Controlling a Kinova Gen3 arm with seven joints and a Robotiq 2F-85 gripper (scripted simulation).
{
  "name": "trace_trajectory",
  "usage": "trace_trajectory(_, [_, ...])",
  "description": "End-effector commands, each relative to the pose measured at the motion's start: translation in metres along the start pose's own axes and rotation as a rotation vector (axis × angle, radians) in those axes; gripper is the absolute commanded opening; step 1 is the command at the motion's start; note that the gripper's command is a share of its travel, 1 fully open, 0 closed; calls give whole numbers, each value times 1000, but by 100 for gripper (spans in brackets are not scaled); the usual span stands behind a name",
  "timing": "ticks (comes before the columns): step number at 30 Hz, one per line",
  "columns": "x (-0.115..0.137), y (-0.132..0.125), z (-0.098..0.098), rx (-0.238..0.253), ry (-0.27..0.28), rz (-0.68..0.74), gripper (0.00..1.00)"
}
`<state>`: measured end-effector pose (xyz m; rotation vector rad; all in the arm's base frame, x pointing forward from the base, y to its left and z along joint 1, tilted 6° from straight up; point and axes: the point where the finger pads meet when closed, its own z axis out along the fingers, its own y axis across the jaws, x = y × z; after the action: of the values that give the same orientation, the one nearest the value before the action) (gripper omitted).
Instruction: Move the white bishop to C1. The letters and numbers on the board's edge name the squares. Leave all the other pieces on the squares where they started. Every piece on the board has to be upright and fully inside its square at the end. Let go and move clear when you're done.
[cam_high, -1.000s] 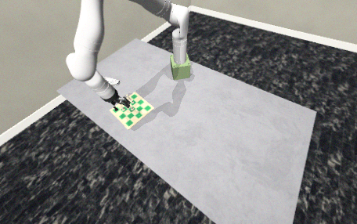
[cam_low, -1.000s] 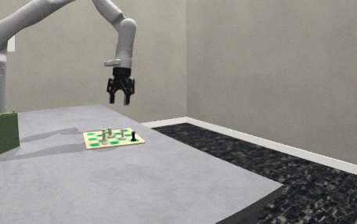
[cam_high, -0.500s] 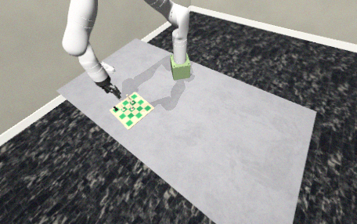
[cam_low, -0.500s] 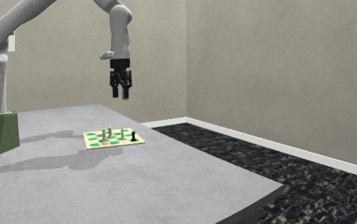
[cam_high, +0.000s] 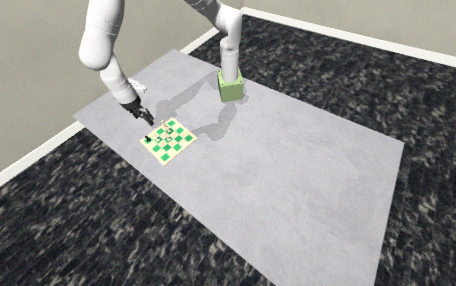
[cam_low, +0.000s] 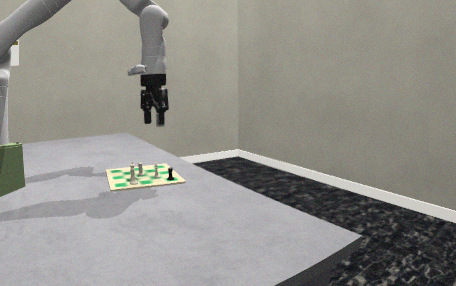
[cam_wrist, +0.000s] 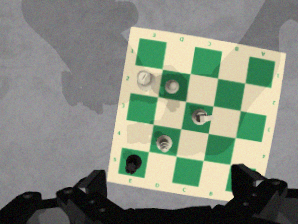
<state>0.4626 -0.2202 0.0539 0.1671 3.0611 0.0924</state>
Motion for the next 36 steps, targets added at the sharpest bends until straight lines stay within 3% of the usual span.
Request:
trace_trajectory(1, [-1, 0, -1, 1, -2, 0, 100])
trace_trajectory(9, [0, 0, 0, 1, -1, -20, 100])
trace_trajectory(16, [2, -1, 4, 1, 6, -130, 100])
trace_trajectory(24, [5, -1, 13, 0, 18, -394, 100])
trace_trajectory(26, [5, -1, 13, 0, 18, -394, 100])
trace_trajectory(36, [7, -1, 26, -6, 24, -857, 100])
